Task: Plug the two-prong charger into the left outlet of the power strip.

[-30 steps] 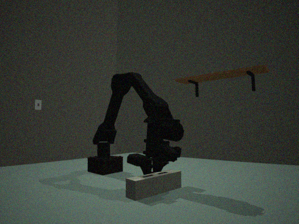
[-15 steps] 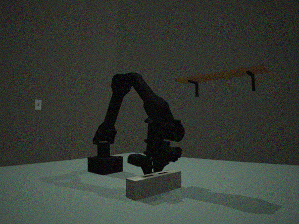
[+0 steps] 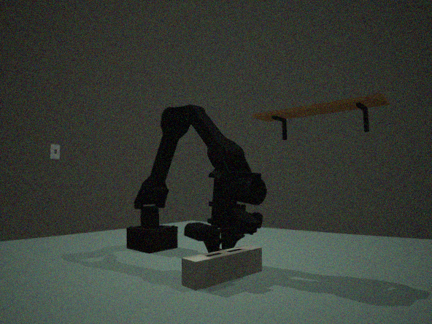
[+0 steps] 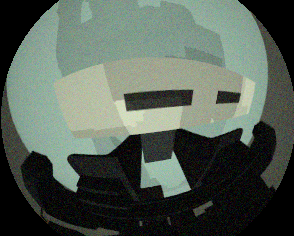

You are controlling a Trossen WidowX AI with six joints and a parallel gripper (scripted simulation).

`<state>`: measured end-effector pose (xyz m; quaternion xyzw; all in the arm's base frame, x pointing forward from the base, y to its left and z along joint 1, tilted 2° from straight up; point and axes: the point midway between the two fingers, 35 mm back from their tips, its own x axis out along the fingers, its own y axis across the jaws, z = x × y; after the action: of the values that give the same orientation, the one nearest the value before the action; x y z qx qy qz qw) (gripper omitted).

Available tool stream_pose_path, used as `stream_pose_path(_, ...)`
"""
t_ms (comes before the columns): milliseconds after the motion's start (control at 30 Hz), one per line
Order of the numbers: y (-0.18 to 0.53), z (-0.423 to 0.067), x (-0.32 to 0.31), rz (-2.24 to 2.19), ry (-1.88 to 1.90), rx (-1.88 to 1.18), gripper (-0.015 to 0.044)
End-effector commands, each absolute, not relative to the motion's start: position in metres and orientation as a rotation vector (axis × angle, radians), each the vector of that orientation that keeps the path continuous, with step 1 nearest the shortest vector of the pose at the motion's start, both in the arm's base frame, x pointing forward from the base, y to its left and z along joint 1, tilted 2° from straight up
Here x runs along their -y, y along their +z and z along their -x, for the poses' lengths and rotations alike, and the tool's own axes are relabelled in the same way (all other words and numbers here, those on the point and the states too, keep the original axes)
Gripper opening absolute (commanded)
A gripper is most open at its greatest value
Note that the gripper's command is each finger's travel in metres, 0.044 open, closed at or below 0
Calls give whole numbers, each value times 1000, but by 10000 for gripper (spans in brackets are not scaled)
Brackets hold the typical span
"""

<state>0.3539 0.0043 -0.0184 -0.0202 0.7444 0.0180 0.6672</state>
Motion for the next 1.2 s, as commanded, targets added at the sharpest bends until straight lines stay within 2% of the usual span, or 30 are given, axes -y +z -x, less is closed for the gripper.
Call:
stream_pose_path(0, -17, -363, -6, 41, 43, -1640, 0)
stream_pose_path(1167, -20, -354, -4, 46, 41, -1673, 0)
